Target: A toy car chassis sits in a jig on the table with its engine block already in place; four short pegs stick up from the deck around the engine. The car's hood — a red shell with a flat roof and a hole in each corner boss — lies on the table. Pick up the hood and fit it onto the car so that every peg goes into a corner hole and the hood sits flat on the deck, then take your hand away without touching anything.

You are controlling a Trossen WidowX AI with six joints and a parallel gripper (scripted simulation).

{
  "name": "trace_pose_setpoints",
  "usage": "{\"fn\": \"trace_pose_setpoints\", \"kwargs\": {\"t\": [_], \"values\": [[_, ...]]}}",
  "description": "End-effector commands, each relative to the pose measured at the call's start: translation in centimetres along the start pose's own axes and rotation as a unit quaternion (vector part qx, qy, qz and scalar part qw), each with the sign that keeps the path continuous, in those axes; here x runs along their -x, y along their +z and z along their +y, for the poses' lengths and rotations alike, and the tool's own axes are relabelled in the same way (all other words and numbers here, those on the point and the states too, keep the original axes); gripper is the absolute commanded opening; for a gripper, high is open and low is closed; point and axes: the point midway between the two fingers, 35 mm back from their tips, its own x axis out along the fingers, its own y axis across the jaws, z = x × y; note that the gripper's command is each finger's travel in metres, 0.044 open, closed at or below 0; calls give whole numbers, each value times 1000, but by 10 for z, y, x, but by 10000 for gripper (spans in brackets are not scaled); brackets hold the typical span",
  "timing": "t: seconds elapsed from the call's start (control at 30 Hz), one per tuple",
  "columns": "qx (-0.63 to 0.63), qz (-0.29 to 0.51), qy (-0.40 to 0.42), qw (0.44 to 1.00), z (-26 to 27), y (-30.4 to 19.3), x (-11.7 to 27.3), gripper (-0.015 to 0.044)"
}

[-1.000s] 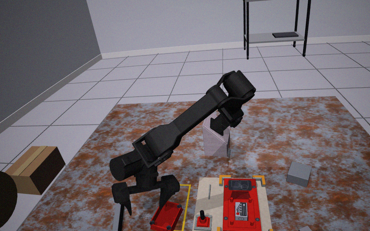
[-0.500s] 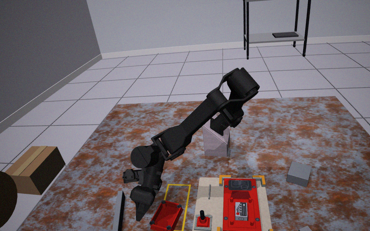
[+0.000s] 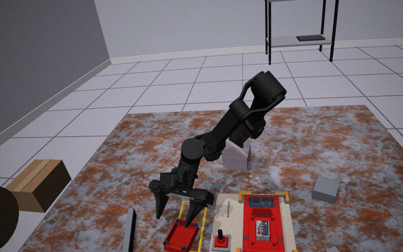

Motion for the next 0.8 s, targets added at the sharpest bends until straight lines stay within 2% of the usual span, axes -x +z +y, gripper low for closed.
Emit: {"fn": "trace_pose_setpoints", "kwargs": {"t": [0.0,0.77], "values": [[66,-14,12,998,9,-5,11,440],[70,-13,13,997,8,-13,4,440]]}}
